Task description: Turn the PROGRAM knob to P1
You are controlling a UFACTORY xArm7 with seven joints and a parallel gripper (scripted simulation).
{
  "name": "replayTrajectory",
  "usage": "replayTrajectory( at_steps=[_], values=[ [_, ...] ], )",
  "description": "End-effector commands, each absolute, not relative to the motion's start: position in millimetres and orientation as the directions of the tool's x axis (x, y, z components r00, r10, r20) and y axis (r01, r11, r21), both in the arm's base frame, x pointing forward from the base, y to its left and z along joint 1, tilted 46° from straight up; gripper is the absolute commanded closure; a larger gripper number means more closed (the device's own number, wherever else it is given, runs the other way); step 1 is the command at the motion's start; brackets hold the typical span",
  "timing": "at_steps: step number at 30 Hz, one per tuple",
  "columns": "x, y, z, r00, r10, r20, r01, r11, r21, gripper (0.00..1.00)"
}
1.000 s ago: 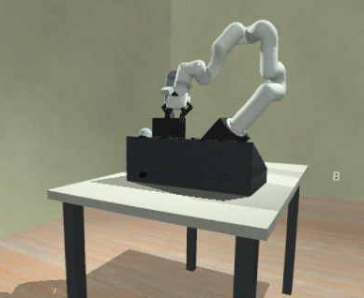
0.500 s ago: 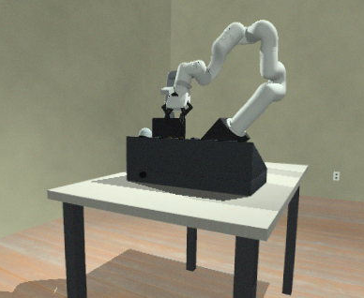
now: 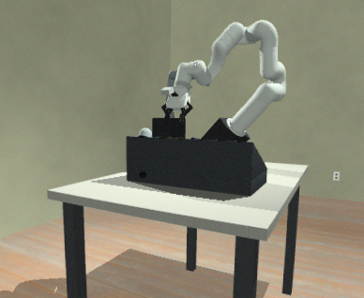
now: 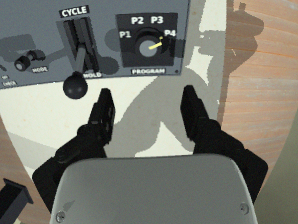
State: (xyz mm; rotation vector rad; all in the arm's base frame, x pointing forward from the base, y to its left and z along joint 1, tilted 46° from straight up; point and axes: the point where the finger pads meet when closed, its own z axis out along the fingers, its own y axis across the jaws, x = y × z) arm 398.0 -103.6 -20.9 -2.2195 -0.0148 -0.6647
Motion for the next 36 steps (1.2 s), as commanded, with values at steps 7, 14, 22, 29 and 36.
replayTrajectory(
  at_steps=[7,14,22,29,36],
  values=[
    [402,-101,-24,0.861,-0.201,0.468,0.219,-0.683,-0.697,0.24],
    [410,-88,-34,0.861,-0.201,0.468,0.219,-0.683,-0.697,0.24],
    [421,-72,-48,0.861,-0.201,0.468,0.219,-0.683,-0.697,0.24],
    [434,-51,-65,0.861,-0.201,0.468,0.219,-0.683,-0.697,0.24],
    [447,-32,-80,0.861,-0.201,0.468,0.219,-0.683,-0.697,0.24]
  ],
)
